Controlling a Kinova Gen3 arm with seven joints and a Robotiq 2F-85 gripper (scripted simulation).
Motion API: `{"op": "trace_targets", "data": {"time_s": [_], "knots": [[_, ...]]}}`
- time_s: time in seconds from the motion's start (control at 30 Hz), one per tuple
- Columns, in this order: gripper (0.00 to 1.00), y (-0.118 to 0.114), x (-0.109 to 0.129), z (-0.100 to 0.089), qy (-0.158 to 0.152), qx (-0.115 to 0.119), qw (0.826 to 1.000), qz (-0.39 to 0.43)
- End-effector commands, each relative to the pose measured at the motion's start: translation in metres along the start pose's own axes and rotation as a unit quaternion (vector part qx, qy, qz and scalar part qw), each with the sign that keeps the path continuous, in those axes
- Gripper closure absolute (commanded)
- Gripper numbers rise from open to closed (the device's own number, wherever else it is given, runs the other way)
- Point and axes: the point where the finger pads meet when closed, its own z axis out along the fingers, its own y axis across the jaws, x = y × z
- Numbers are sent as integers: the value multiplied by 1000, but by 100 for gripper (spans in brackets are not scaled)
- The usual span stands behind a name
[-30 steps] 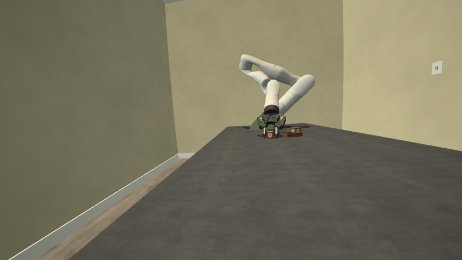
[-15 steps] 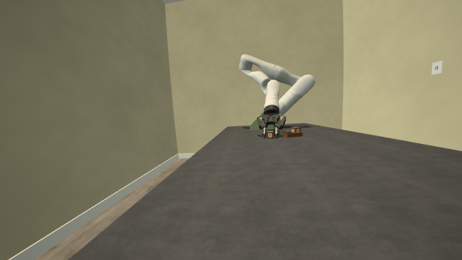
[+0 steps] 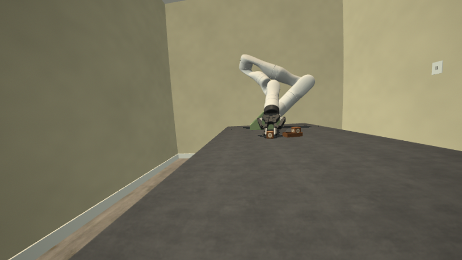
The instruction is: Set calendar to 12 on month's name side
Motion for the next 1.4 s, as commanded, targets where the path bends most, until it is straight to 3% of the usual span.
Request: {"op": "trace_targets", "data": {"time_s": [0.0,0.93,1.37], "knots": [[74,0,0,0,0,0,1000,0],[74,0,-5,-5,0,0,1000,0],[74,0,-40,-40,0,0,1000,0]]}}
